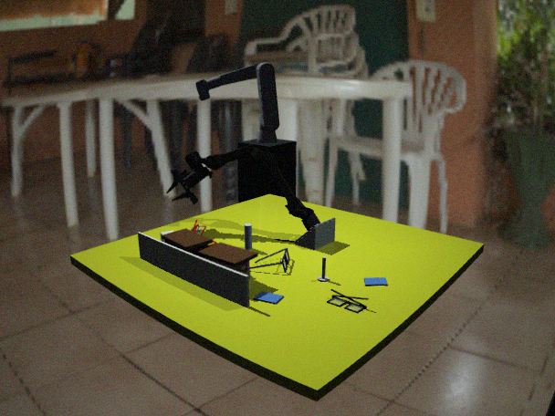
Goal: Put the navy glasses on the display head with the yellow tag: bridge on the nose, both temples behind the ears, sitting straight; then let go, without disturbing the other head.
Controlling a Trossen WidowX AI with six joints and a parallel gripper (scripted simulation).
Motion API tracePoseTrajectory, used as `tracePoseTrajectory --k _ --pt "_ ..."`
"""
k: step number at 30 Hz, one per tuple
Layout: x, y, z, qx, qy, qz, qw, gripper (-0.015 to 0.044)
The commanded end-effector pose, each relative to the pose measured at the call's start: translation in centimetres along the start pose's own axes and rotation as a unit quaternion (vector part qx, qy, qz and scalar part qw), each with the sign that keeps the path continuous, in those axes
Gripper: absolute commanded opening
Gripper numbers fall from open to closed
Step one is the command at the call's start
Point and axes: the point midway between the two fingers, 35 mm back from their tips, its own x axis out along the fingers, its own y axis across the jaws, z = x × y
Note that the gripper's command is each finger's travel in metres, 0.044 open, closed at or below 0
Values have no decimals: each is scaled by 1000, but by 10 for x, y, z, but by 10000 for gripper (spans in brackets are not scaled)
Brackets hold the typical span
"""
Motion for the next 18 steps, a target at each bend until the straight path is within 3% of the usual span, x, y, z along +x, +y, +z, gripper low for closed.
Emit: tracePoseTrajectory --k 1,9,18 --pt "23 -8 -63 -52 64 -27 996 200" --pt "34 -12 -176 -162 173 -47 970 200" --pt "12 -20 -310 -268 304 -60 912 200"
